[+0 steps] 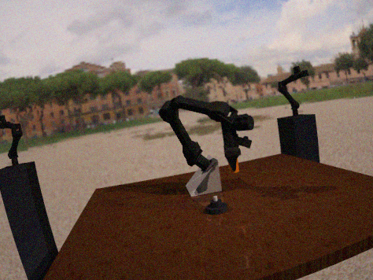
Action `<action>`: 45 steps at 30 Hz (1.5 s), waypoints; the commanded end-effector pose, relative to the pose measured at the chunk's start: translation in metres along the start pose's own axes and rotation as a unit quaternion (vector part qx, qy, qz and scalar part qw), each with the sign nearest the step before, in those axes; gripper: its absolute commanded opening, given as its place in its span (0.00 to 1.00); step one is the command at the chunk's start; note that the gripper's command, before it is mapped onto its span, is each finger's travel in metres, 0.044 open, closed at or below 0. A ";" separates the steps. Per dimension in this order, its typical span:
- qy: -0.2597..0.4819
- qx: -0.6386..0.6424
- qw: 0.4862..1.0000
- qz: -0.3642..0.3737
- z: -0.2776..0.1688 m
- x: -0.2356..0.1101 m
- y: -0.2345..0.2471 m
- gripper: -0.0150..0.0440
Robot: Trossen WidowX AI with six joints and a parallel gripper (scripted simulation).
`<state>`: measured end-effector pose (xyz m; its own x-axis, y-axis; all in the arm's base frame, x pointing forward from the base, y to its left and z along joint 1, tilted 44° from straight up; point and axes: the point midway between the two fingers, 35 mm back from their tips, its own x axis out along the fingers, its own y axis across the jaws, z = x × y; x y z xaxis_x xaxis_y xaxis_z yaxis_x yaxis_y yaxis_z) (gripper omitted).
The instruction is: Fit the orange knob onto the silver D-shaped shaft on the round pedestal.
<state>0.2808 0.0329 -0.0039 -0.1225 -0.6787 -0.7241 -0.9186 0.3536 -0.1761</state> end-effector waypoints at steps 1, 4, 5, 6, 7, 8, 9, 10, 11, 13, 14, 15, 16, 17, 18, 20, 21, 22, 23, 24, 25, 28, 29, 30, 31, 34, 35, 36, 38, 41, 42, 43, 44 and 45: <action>-0.004 0.005 1.000 -0.001 -0.004 -0.018 0.001 0.25; -0.004 0.005 1.000 -0.003 -0.004 -0.018 0.001 0.25; -0.004 0.004 1.000 -0.007 -0.003 -0.018 0.002 0.25; -0.003 0.003 1.000 -0.015 -0.002 -0.018 0.002 0.25; -0.003 0.003 1.000 -0.022 -0.001 -0.019 0.003 0.25; -0.003 0.002 1.000 -0.031 0.000 -0.020 0.003 0.25; -0.003 0.002 0.999 -0.040 0.001 -0.022 0.004 0.25; -0.003 0.002 0.999 -0.050 0.003 -0.024 0.005 0.25; -0.003 0.001 0.998 -0.062 0.004 -0.026 0.006 0.25; -0.003 0.001 0.996 -0.084 0.006 -0.030 0.008 0.25; -0.003 0.001 0.995 -0.096 0.007 -0.032 0.009 0.25; -0.003 0.001 0.994 -0.107 0.008 -0.034 0.010 0.25; -0.003 0.001 0.993 -0.118 0.010 -0.036 0.011 0.25; -0.003 0.001 0.992 -0.129 0.011 -0.039 0.012 0.25; -0.004 0.001 0.990 -0.140 0.012 -0.041 0.013 0.25; -0.004 0.001 0.987 -0.161 0.014 -0.045 0.015 0.25; -0.004 0.001 0.985 -0.171 0.015 -0.047 0.015 0.25; -0.004 0.001 0.983 -0.182 0.016 -0.049 0.016 0.25; -0.004 0.001 0.981 -0.192 0.017 -0.051 0.017 0.25; -0.004 0.001 0.979 -0.203 0.018 -0.053 0.018 0.25; -0.004 0.001 0.977 -0.213 0.019 -0.055 0.019 0.25; -0.004 0.001 0.970 -0.244 0.022 -0.062 0.022 0.25; -0.004 0.001 0.967 -0.254 0.023 -0.064 0.023 0.25; -0.004 0.001 0.964 -0.264 0.024 -0.066 0.024 0.25; -0.004 0.001 0.962 -0.275 0.025 -0.068 0.025 0.25; -0.004 0.001 0.952 -0.305 0.028 -0.074 0.027 0.25; -0.004 0.001 0.949 -0.315 0.029 -0.076 0.028 0.25; -0.005 0.001 0.946 -0.325 0.030 -0.078 0.029 0.25; -0.005 0.001 0.939 -0.345 0.032 -0.082 0.031 0.25; -0.005 0.001 0.927 -0.374 0.035 -0.088 0.033 0.25; -0.005 0.001 0.923 -0.384 0.036 -0.089 0.034 0.25; -0.005 0.001 0.919 -0.394 0.037 -0.091 0.035 0.25; -0.005 0.001 0.914 -0.406 0.038 -0.094 0.036 0.25; -0.005 0.001 0.908 -0.420 0.039 -0.097 0.037 0.25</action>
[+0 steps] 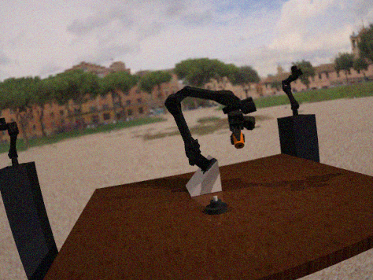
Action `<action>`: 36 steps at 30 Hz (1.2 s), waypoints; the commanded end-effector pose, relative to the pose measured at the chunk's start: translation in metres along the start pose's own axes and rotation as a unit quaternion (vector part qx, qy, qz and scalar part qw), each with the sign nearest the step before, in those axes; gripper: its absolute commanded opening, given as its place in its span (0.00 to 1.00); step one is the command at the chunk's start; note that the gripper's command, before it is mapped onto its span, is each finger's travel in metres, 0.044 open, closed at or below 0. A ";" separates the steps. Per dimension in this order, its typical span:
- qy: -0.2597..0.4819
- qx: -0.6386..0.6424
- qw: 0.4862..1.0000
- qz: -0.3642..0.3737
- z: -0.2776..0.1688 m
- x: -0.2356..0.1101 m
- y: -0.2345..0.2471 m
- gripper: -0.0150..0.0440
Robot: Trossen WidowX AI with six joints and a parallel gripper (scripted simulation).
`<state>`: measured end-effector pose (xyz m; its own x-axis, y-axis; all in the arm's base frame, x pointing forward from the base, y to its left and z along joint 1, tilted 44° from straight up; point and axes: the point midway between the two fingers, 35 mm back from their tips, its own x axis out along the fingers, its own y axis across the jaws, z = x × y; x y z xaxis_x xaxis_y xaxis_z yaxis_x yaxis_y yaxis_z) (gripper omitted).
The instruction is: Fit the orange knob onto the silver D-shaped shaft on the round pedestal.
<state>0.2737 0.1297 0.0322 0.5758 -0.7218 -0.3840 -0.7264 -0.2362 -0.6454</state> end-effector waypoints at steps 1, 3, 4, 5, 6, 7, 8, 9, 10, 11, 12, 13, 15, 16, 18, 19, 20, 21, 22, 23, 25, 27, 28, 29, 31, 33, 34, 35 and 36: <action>-0.001 0.000 0.999 -0.048 0.005 -0.009 -0.003 0.25; -0.001 0.000 0.997 -0.071 0.007 -0.013 -0.005 0.25; -0.001 0.000 0.997 -0.079 0.008 -0.015 -0.006 0.25; -0.001 0.001 0.997 -0.081 0.008 -0.015 -0.006 0.25; -0.001 0.001 0.997 -0.081 0.008 -0.015 -0.006 0.25; -0.001 0.001 0.997 -0.081 0.008 -0.015 -0.006 0.25; -0.001 0.001 0.997 -0.081 0.008 -0.015 -0.006 0.25; -0.001 0.001 0.997 -0.081 0.008 -0.015 -0.006 0.25; -0.001 0.001 0.997 -0.083 0.008 -0.015 -0.006 0.25; -0.001 0.000 0.996 -0.086 0.008 -0.015 -0.005 0.25; -0.001 0.000 0.996 -0.091 0.008 -0.015 -0.005 0.25; -0.001 0.000 0.995 -0.096 0.008 -0.015 -0.005 0.25; -0.001 0.000 0.994 -0.109 0.008 -0.015 -0.004 0.25; -0.001 0.001 0.994 -0.111 0.008 -0.015 -0.004 0.25; -0.001 0.000 0.993 -0.120 0.008 -0.014 -0.003 0.25; -0.001 0.000 0.992 -0.126 0.008 -0.014 -0.003 0.25; -0.001 0.000 0.991 -0.134 0.008 -0.014 -0.002 0.25; -0.001 0.000 0.990 -0.140 0.008 -0.014 -0.002 0.25; -0.001 0.001 0.990 -0.141 0.008 -0.014 -0.002 0.25; -0.001 0.001 0.990 -0.141 0.008 -0.014 -0.002 0.25; -0.001 0.002 0.992 -0.129 0.008 -0.013 -0.001 0.25; -0.001 0.002 0.992 -0.129 0.008 -0.013 -0.001 0.25; -0.001 0.002 0.992 -0.129 0.008 -0.013 -0.001 0.25; -0.001 0.002 0.992 -0.129 0.008 -0.013 -0.001 0.25; -0.001 0.002 0.992 -0.129 0.008 -0.013 -0.001 0.25; -0.001 0.002 0.992 -0.129 0.008 -0.013 -0.001 0.25; -0.001 0.002 0.992 -0.129 0.008 -0.013 -0.001 0.25; -0.001 0.002 0.992 -0.129 0.008 -0.013 -0.001 0.25; -0.001 0.002 0.992 -0.129 0.008 -0.013 -0.001 0.25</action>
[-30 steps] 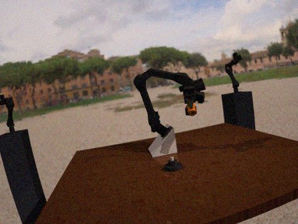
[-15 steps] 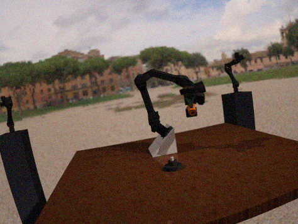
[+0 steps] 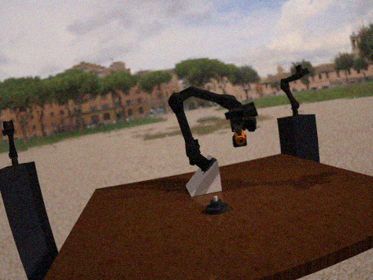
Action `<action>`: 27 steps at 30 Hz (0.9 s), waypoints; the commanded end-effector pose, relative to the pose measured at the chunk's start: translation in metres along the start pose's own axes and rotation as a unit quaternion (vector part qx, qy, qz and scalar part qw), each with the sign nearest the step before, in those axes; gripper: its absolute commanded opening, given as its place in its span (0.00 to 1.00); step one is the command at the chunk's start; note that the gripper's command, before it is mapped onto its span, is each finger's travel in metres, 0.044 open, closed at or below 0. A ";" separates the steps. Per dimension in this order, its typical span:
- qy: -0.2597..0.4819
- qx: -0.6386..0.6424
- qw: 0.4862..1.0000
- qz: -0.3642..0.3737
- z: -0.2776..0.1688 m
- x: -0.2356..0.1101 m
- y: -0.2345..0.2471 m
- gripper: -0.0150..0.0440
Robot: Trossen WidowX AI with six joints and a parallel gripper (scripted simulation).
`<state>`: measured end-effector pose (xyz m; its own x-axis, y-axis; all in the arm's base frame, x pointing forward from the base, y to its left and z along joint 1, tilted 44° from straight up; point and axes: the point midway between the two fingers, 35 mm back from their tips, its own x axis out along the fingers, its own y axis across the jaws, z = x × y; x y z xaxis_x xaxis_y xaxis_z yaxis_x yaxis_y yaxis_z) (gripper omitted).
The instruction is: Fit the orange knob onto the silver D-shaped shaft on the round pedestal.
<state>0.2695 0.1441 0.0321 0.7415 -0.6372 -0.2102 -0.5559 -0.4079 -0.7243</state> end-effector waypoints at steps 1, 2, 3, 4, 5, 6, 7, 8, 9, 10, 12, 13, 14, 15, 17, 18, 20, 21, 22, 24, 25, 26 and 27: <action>0.000 0.000 1.000 -0.001 0.000 0.000 -0.001 0.25; 0.000 0.000 1.000 -0.001 0.000 0.000 -0.001 0.25; 0.000 0.000 1.000 -0.001 0.000 0.000 -0.001 0.25; 0.000 0.000 1.000 -0.001 0.000 0.000 -0.001 0.25; 0.000 0.000 1.000 -0.001 0.000 0.000 -0.001 0.25; 0.000 0.000 1.000 -0.001 0.000 0.000 -0.001 0.25; 0.000 0.000 1.000 -0.001 0.000 0.000 -0.001 0.25; 0.000 0.000 1.000 -0.001 0.000 0.000 -0.001 0.25; 0.000 0.000 1.000 -0.001 0.000 0.000 -0.001 0.25; 0.000 0.000 1.000 -0.001 0.000 0.000 -0.001 0.25; 0.000 0.000 1.000 -0.001 0.000 0.000 -0.001 0.25; 0.000 0.000 1.000 -0.001 0.000 0.000 -0.001 0.25; 0.000 0.000 1.000 -0.001 0.000 0.000 -0.001 0.25; 0.000 0.000 1.000 -0.001 0.000 0.000 -0.001 0.25; 0.000 0.000 1.000 -0.001 0.000 0.000 -0.001 0.25; 0.000 0.000 1.000 -0.003 0.000 0.000 -0.001 0.25; 0.000 0.000 1.000 -0.004 0.000 0.001 0.001 0.25; 0.000 -0.001 1.000 0.002 0.000 0.002 0.003 0.25; 0.000 -0.001 1.000 0.011 0.000 0.004 0.004 0.25; 0.000 -0.001 0.999 0.036 0.000 0.008 0.008 0.25; 0.000 -0.001 0.999 0.050 0.000 0.009 0.009 0.25; 0.000 -0.001 0.998 0.062 0.000 0.011 0.011 0.25; 0.000 -0.001 0.997 0.075 0.000 0.012 0.012 0.25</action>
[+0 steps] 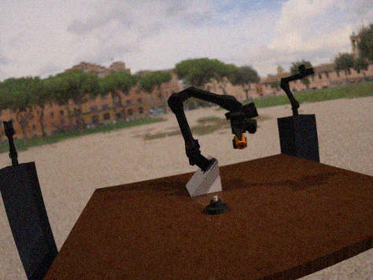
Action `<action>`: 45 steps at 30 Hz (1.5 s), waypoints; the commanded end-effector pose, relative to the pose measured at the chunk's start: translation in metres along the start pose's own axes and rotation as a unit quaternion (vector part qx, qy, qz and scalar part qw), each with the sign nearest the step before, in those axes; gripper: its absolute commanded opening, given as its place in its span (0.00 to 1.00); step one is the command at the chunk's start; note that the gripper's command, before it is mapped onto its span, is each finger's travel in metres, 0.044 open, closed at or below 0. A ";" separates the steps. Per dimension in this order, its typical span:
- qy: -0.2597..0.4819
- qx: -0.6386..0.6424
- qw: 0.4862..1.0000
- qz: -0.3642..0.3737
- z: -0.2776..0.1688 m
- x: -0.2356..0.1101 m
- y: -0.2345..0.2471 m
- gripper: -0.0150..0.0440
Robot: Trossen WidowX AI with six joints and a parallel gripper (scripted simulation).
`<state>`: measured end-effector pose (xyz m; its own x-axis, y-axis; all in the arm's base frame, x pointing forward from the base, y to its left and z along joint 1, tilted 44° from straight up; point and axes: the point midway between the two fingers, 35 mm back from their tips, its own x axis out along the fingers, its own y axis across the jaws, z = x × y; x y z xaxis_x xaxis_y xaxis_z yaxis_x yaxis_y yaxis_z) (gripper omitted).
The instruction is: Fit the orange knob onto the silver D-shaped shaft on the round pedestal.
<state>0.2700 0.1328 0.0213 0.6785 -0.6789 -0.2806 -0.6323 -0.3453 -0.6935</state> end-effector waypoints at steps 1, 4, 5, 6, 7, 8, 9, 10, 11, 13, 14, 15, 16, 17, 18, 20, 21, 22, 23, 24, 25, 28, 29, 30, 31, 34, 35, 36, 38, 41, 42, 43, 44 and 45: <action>-0.002 0.003 0.999 0.037 0.000 0.004 0.001 0.25; -0.002 0.003 0.997 0.075 0.000 0.009 0.004 0.25; -0.002 0.003 0.996 0.088 0.000 0.011 0.005 0.25; -0.002 0.003 0.995 0.100 0.000 0.012 0.006 0.25; -0.002 0.003 0.994 0.113 0.000 0.014 0.007 0.25; -0.002 0.003 0.992 0.126 0.000 0.016 0.009 0.25; -0.002 0.003 0.990 0.139 0.000 0.018 0.010 0.25; -0.002 0.003 0.988 0.151 0.000 0.019 0.011 0.25; -0.002 0.003 0.986 0.164 0.000 0.021 0.012 0.25; -0.002 0.003 0.982 0.189 0.000 0.025 0.014 0.25; -0.002 0.003 0.979 0.202 0.000 0.026 0.015 0.25; -0.001 0.003 0.977 0.215 0.000 0.028 0.017 0.25; -0.001 0.003 0.974 0.227 0.000 0.030 0.018 0.25; -0.001 0.003 0.971 0.240 0.000 0.032 0.019 0.25; -0.001 0.003 0.968 0.252 0.000 0.033 0.020 0.25; -0.001 0.003 0.961 0.277 0.000 0.037 0.022 0.25; -0.001 0.003 0.957 0.289 0.000 0.039 0.024 0.25; -0.001 0.003 0.954 0.298 0.000 0.040 0.024 0.25; -0.001 0.003 0.952 0.307 0.000 0.042 0.025 0.25; -0.001 0.003 0.948 0.317 0.000 0.043 0.026 0.25; -0.001 0.003 0.944 0.329 0.000 0.045 0.027 0.25; -0.001 0.003 0.931 0.366 0.000 0.051 0.031 0.25; -0.001 0.003 0.926 0.378 0.000 0.053 0.032 0.25; -0.001 0.003 0.921 0.389 0.000 0.054 0.034 0.25; -0.001 0.003 0.916 0.401 0.000 0.056 0.035 0.25; -0.001 0.003 0.900 0.436 -0.001 0.062 0.039 0.25; -0.001 0.003 0.900 0.436 0.000 0.063 0.039 0.25; -0.001 0.003 0.900 0.436 0.000 0.064 0.041 0.25; -0.001 0.003 0.899 0.438 0.001 0.069 0.046 0.25; -0.001 0.004 0.898 0.440 0.003 0.082 0.058 0.25; -0.001 0.004 0.898 0.441 0.004 0.086 0.062 0.25; -0.001 0.004 0.897 0.442 0.004 0.090 0.067 0.25; -0.001 0.005 0.897 0.443 0.005 0.095 0.071 0.25; -0.001 0.005 0.896 0.443 0.006 0.099 0.076 0.25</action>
<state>0.2920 0.0532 -0.0508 -0.0804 -0.6789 -0.7298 -0.9174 0.3368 -0.2122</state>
